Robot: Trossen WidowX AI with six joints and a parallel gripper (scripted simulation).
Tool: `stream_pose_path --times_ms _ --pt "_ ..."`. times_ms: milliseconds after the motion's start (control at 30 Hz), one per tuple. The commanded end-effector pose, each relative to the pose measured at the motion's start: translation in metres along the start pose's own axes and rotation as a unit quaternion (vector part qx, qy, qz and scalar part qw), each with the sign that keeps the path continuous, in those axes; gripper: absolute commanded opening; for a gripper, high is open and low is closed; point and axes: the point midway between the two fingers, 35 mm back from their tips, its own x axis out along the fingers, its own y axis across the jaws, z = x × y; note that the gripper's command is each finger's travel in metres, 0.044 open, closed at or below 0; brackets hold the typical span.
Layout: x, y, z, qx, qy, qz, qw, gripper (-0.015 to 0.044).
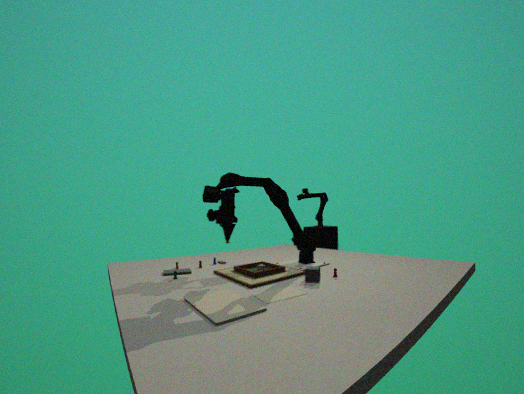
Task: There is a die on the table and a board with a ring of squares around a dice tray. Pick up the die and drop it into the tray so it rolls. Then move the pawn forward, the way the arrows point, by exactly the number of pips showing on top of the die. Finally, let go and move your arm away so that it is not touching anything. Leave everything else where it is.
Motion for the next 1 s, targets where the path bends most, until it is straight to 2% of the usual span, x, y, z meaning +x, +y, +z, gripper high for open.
stream_pose_path --times_ms 0,600,967 --pt "0.008 0.009 -0.005 0.001 0.006 -0.001 1.0 0.0" --pt "0.073 0.067 -0.053 0.001 0.016 -0.002 1.0 0.0" --pt "0.099 0.069 -0.056 0.001 0.016 -0.002 1.0 0.0"
